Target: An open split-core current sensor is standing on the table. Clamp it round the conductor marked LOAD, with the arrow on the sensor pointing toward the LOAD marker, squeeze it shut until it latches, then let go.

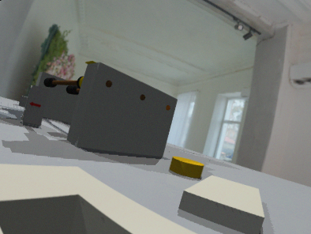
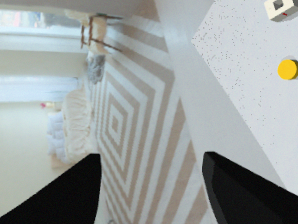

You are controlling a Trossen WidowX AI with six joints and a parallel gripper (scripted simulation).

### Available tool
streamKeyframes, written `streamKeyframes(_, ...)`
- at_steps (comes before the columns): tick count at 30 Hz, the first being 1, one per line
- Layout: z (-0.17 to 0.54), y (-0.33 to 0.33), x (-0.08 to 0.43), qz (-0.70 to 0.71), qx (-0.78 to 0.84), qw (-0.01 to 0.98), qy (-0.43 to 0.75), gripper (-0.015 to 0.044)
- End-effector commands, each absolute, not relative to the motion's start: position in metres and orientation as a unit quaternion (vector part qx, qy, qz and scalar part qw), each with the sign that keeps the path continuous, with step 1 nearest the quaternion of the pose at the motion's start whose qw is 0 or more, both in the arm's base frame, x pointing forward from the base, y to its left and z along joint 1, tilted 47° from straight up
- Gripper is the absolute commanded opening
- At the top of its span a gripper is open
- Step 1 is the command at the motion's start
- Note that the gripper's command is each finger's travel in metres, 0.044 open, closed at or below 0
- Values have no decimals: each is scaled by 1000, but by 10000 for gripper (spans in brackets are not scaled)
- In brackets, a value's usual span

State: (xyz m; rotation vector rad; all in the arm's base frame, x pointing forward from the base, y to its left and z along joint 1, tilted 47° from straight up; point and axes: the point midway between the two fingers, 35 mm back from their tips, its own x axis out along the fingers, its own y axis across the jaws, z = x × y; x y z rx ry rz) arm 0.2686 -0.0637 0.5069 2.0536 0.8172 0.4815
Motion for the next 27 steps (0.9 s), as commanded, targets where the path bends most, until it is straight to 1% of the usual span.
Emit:
streamKeyframes(1,508,-64,267,196,820,430,323,240)
streamKeyframes(3,516,-64,253,219,808,460,295,293)
streamKeyframes(8,544,-67,197,257,778,547,171,424)
streamKeyframes(9,549,-64,187,262,768,565,148,440)
streamKeyframes(14,563,-40,145,275,702,655,39,440)
streamKeyframes(18,565,-9,127,270,632,726,-33,440)
streamKeyframes(22,559,25,124,254,549,791,-90,440)
streamKeyframes(27,539,63,142,220,435,863,-135,440)
